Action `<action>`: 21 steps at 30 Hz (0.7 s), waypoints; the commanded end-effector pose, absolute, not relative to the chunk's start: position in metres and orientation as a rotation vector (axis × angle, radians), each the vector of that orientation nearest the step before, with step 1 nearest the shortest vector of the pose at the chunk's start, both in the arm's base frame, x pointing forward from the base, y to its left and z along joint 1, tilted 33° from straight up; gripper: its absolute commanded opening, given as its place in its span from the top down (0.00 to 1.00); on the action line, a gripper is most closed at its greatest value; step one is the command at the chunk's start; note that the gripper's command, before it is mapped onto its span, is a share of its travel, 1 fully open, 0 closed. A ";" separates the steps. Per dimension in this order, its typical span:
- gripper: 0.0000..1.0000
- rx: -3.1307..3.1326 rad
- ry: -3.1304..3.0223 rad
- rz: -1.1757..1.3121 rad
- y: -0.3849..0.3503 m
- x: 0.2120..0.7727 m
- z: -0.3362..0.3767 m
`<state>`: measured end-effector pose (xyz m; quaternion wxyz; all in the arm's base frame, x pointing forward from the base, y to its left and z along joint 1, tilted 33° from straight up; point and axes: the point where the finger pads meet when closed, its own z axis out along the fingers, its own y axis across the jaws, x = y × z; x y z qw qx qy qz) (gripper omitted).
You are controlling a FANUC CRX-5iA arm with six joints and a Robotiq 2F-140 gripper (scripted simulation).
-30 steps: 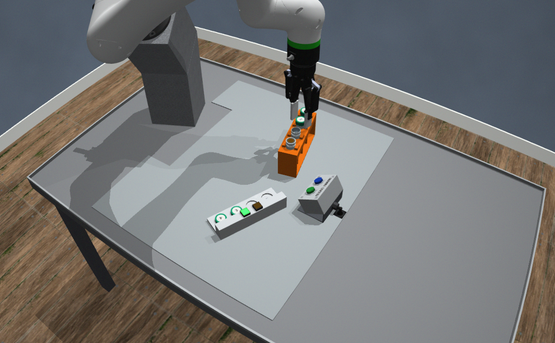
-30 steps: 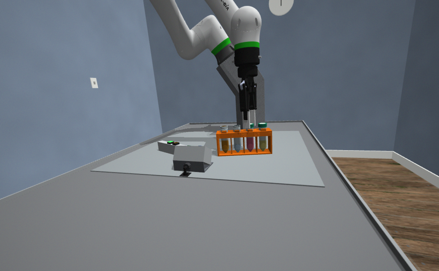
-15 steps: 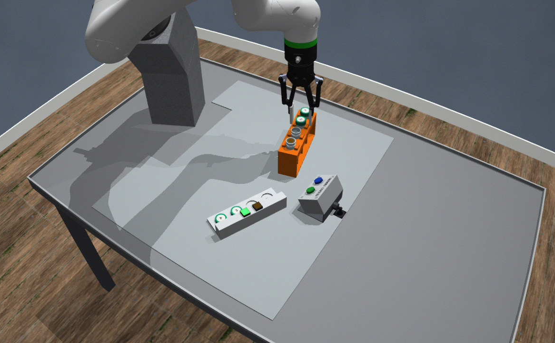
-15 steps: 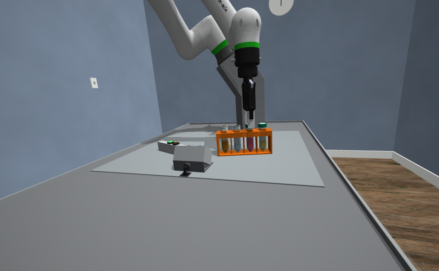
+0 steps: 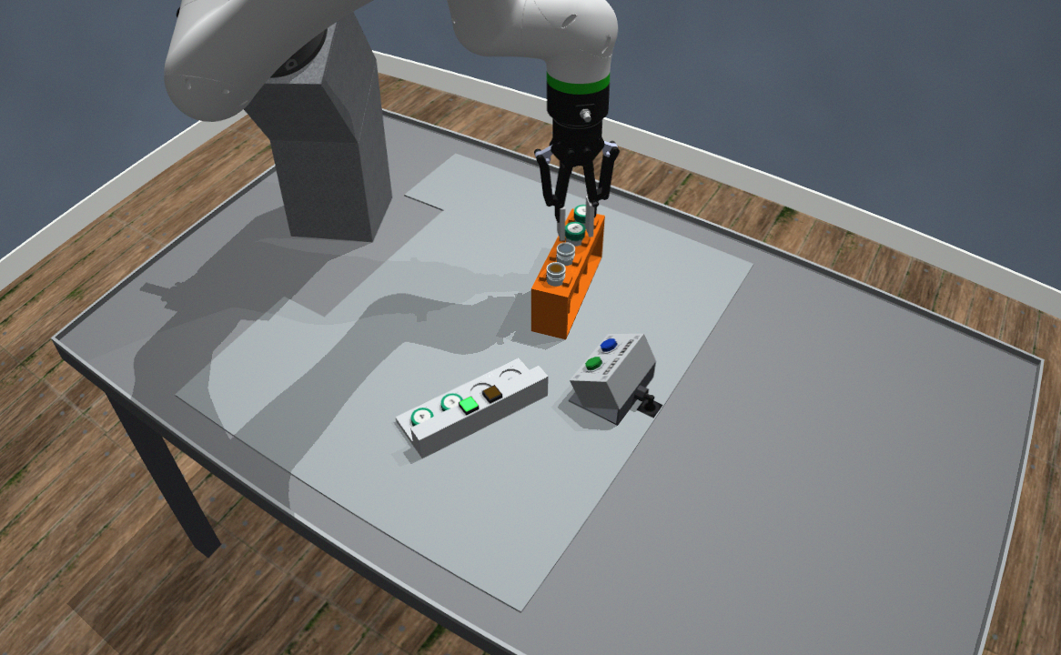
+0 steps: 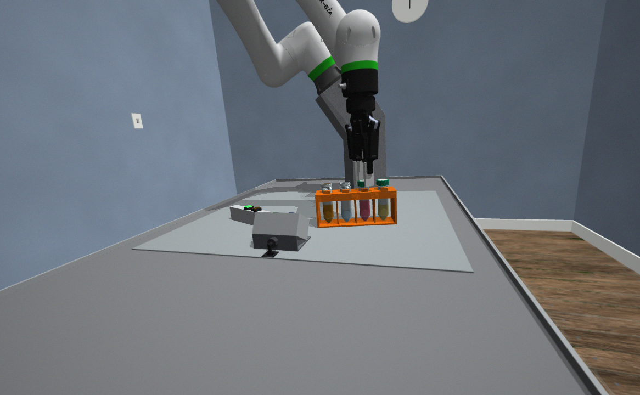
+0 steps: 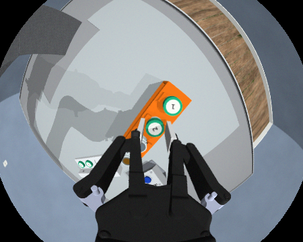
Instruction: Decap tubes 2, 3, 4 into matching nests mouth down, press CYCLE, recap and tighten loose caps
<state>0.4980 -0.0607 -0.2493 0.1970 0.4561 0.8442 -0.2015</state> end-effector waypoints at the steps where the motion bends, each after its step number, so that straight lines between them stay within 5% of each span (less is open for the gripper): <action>1: 1.00 1.281 2.370 -0.582 -0.061 0.499 -0.249; 21: 1.00 1.692 2.028 -0.455 -0.061 0.499 -0.249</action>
